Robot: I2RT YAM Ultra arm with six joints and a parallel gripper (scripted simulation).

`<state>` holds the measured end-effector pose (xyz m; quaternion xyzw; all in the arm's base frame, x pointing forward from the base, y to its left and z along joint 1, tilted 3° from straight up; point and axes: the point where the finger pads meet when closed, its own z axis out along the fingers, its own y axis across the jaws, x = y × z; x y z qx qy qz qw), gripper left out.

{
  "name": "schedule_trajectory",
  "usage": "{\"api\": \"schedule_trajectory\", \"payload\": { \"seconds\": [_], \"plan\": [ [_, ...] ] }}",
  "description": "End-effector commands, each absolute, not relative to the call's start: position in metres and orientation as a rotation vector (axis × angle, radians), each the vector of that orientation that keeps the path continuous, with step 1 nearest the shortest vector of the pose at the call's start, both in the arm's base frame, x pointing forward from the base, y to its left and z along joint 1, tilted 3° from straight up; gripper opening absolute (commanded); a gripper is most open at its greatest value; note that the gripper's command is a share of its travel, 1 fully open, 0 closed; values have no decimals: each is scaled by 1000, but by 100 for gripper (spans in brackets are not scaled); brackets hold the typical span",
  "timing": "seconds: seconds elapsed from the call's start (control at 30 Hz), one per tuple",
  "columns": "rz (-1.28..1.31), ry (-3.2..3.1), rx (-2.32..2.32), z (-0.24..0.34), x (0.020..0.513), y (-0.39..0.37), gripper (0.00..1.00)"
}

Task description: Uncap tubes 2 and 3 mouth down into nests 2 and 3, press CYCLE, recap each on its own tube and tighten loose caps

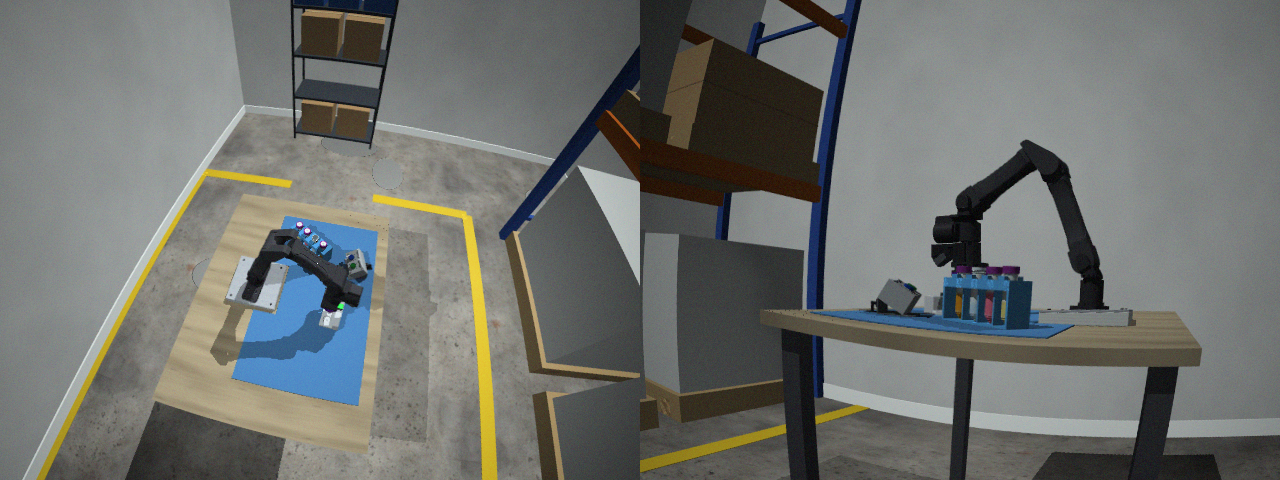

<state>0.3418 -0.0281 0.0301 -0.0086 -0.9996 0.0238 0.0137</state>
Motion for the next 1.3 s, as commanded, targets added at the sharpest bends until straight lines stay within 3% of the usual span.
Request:
{"api": "schedule_trajectory", "payload": {
  "seconds": [0.0, 1.27],
  "plan": [
    [80, -3187, -24, 33, 359, -29, 47],
    [80, -3187, -24, 13, 357, -30, 47]
  ]
}}
